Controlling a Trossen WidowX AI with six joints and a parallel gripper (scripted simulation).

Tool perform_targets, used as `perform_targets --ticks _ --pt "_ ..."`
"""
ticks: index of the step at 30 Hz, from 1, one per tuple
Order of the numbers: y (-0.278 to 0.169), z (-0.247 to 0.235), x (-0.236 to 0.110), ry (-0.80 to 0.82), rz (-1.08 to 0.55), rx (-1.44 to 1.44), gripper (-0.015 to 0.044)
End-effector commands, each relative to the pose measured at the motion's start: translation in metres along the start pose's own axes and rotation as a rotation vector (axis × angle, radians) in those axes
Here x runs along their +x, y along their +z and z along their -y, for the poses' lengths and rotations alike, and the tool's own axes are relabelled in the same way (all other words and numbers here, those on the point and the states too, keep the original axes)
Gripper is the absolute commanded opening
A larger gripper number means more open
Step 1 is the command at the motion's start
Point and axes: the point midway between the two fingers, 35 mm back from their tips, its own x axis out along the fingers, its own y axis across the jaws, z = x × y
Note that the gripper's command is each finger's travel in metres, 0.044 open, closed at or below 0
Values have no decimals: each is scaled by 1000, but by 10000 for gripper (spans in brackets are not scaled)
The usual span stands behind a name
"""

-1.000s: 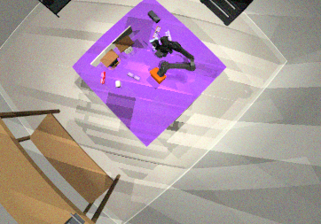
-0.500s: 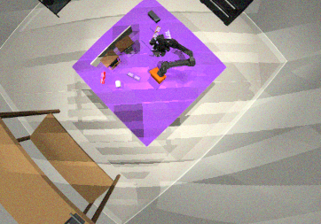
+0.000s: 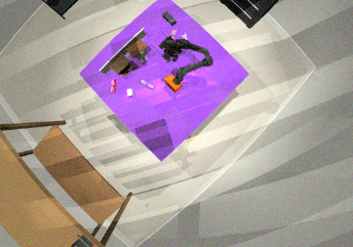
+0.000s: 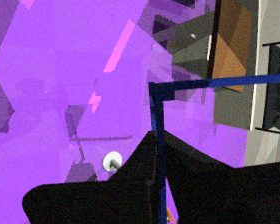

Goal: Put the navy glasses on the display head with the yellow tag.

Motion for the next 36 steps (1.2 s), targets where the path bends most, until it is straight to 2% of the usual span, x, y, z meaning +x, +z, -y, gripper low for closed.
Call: perform_targets --ticks 1,36 --pt "8 8 4 31 10 21 0" --pt "85 42 65 310 -45 180 0"
